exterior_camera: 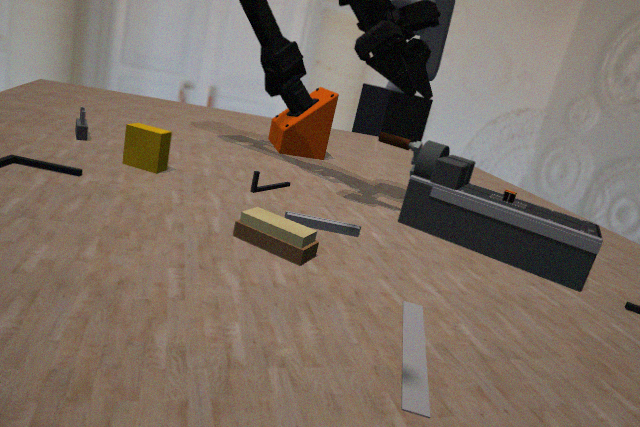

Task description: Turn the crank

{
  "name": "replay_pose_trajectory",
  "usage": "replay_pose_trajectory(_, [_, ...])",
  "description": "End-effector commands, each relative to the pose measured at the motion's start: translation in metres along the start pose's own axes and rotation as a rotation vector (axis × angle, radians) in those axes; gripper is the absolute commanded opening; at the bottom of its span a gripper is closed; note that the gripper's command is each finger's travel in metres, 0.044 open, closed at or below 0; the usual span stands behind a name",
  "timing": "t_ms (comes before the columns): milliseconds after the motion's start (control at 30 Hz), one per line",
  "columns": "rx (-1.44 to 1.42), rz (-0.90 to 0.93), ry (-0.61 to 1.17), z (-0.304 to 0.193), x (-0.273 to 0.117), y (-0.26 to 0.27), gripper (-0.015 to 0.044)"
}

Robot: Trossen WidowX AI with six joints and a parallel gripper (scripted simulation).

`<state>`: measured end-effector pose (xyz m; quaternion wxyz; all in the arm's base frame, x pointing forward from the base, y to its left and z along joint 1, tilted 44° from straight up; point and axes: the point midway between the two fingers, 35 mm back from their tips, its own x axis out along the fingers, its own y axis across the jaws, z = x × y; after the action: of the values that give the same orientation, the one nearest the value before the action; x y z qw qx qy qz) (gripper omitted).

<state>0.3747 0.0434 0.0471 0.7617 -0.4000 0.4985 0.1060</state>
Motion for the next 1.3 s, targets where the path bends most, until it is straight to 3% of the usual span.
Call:
replay_pose_trajectory(0, [0.014, -0.014, 0.008, 0.007, -0.005, -0.004, 0.044])
replay_pose_trajectory(867, [0.179, -0.256, 0.084, 0.1, 0.081, 0.012, 0.044])
replay_pose_trajectory(1267, [0.179, -0.259, 0.085, 0.055, 0.129, 0.012, 0.044])
